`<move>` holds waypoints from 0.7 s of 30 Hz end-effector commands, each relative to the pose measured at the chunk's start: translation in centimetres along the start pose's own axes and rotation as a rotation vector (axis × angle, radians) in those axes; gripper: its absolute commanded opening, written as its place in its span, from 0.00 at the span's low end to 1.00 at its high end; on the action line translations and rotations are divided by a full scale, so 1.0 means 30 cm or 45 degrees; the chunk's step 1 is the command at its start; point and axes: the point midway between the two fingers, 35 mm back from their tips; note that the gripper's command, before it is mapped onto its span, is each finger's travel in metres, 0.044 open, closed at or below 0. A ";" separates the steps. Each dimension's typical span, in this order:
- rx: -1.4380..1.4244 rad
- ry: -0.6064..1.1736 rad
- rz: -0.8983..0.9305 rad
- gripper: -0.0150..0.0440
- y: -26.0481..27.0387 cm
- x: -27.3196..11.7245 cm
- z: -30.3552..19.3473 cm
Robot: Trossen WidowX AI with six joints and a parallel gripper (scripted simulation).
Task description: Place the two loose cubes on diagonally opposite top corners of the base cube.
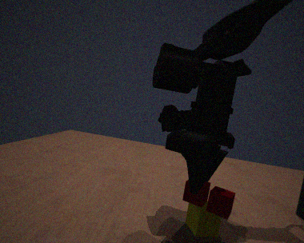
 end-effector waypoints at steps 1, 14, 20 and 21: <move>-0.001 0.002 0.003 0.43 0.000 0.002 -0.002; -0.001 0.002 0.003 0.60 0.000 0.002 -0.002; 0.000 0.001 -0.001 0.60 -0.001 -0.033 -0.001; 0.000 0.001 -0.001 0.60 -0.001 -0.037 -0.001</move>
Point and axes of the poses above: the point midway between the two fingers, 35 mm back from their tips, its own x axis out along the fingers, its own y axis across the jaws, z = x × y, and after that the axes turned 12 degrees about x, right-handed
